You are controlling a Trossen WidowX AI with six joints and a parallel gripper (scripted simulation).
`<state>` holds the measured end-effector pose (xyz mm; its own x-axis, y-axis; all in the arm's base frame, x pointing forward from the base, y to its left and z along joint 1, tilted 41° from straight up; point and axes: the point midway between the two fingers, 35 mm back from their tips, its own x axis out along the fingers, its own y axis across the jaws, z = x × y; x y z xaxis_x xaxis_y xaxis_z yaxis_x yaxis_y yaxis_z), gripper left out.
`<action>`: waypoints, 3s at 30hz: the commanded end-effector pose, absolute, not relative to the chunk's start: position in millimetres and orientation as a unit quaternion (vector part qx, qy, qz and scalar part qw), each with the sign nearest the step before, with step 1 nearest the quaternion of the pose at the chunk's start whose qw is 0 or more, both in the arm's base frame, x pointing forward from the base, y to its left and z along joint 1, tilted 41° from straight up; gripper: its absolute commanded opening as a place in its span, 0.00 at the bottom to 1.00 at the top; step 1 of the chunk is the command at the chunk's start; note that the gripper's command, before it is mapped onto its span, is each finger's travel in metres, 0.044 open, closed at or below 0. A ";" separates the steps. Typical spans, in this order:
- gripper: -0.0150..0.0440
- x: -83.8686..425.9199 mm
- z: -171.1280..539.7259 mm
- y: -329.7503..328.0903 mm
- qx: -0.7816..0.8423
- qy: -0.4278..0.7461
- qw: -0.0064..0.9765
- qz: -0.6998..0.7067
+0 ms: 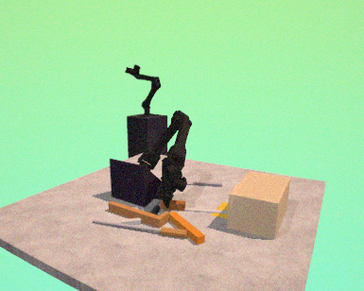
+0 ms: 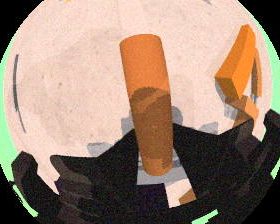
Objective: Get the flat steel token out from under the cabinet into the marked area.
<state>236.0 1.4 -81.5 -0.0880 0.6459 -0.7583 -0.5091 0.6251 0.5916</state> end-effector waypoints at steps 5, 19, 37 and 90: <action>0.25 237.1 -81.5 1.0 0.080 0.613 0.672 0.408; 0.34 236.6 -81.7 1.1 0.105 0.628 0.668 0.385; 0.71 235.9 -83.0 2.2 0.104 0.626 0.669 0.387; 0.25 264.7 -79.1 11.7 0.118 0.634 0.667 0.372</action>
<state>258.5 10.3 -79.8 -0.0849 0.6458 -0.7588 -0.3509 0.6933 0.6294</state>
